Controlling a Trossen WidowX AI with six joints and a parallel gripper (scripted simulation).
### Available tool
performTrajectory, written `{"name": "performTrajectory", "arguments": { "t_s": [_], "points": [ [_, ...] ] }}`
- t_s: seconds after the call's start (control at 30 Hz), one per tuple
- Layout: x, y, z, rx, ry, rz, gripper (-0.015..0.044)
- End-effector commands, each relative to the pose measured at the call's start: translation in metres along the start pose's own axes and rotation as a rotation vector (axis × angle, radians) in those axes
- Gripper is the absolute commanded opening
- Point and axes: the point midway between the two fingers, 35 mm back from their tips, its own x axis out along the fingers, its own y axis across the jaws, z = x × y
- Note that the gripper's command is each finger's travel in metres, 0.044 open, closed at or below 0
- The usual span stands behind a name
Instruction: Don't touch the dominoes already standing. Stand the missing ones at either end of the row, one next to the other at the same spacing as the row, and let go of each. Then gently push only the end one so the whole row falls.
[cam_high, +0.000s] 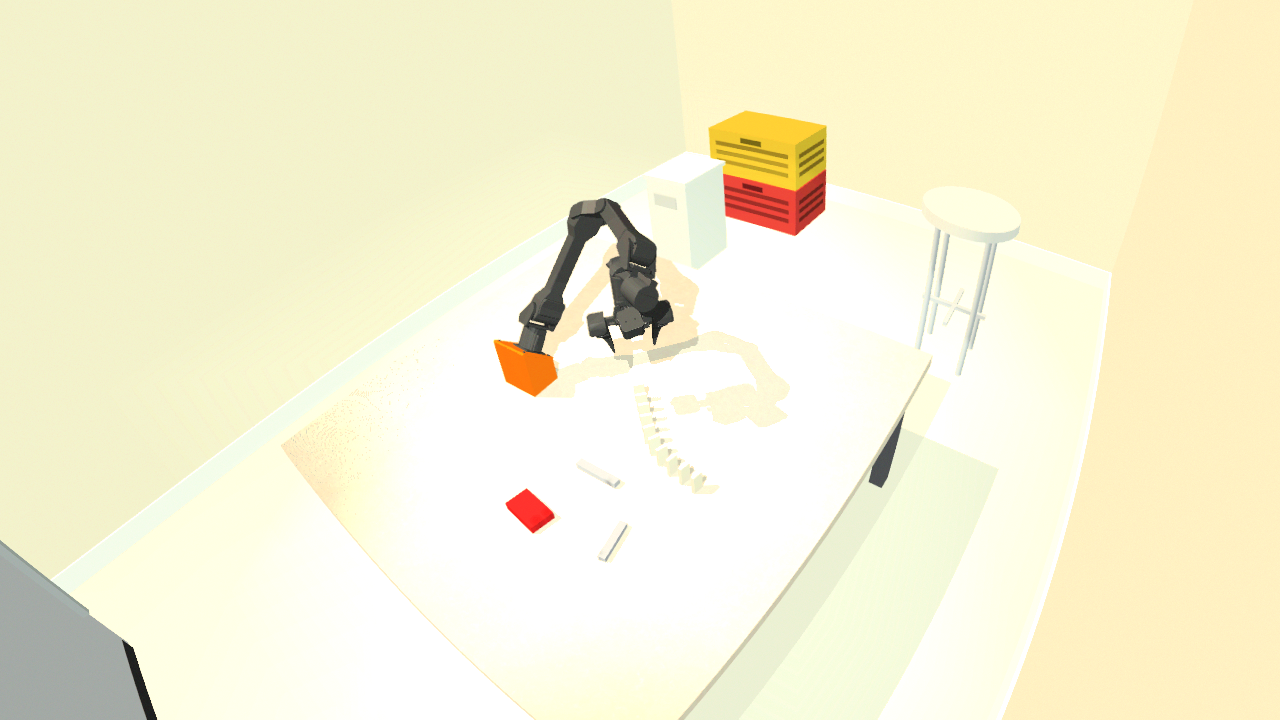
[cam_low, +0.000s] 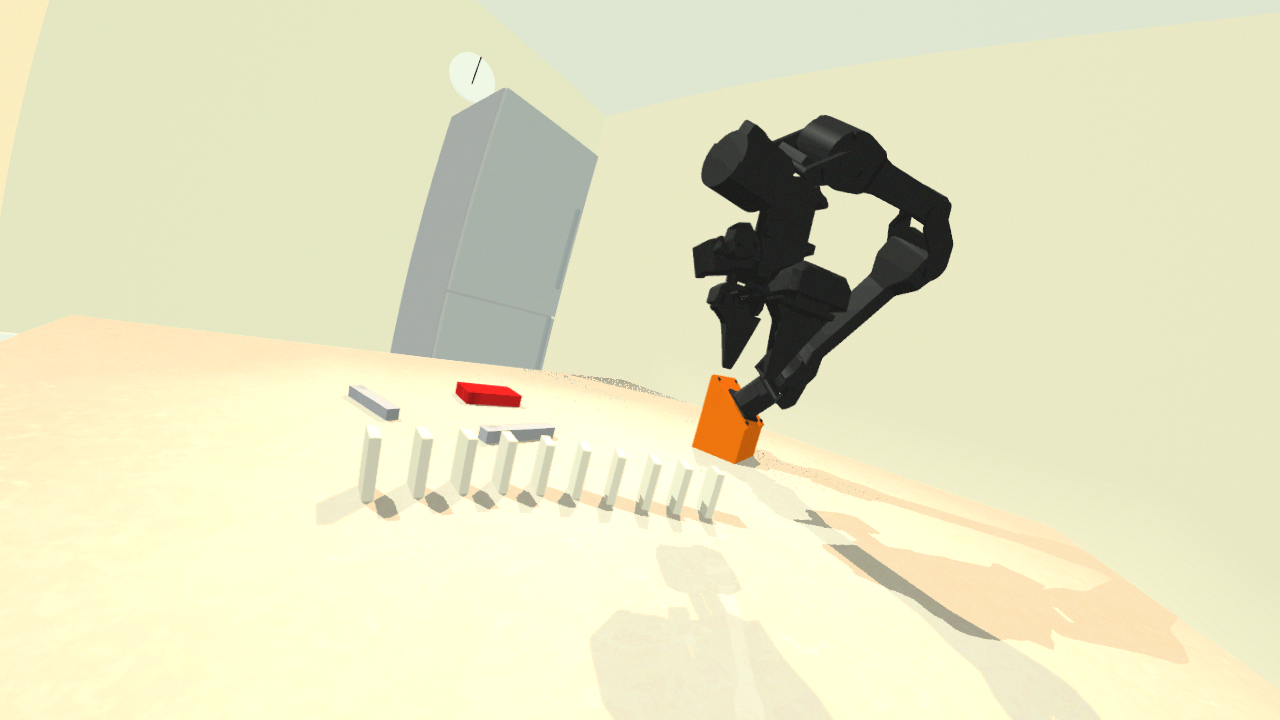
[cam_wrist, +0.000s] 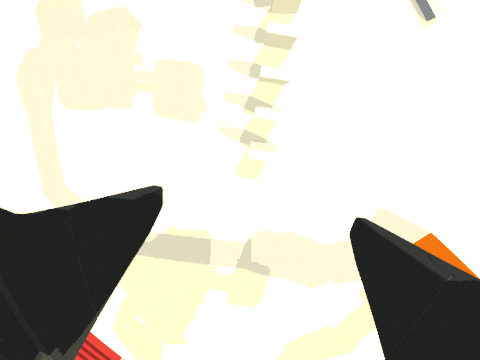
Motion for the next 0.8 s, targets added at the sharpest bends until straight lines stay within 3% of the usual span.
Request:
{"name": "performTrajectory", "arguments": {
  "t_s": [0.0, 0.4, 0.5, 0.77],
  "points": [
    [0.0, -0.001, -0.004, -0.076, 0.01, -0.01, 0.0387],
    [0.053, 0.0, -0.036, -1.406, 0.015, 0.005, 0.0072],
    [0.059, -0.001, -0.041, -1.57, 0.016, 0.009, 0.0],
    [0.059, -0.001, -0.041, -1.57, 0.016, 0.009, 0.0]
  ]
}}
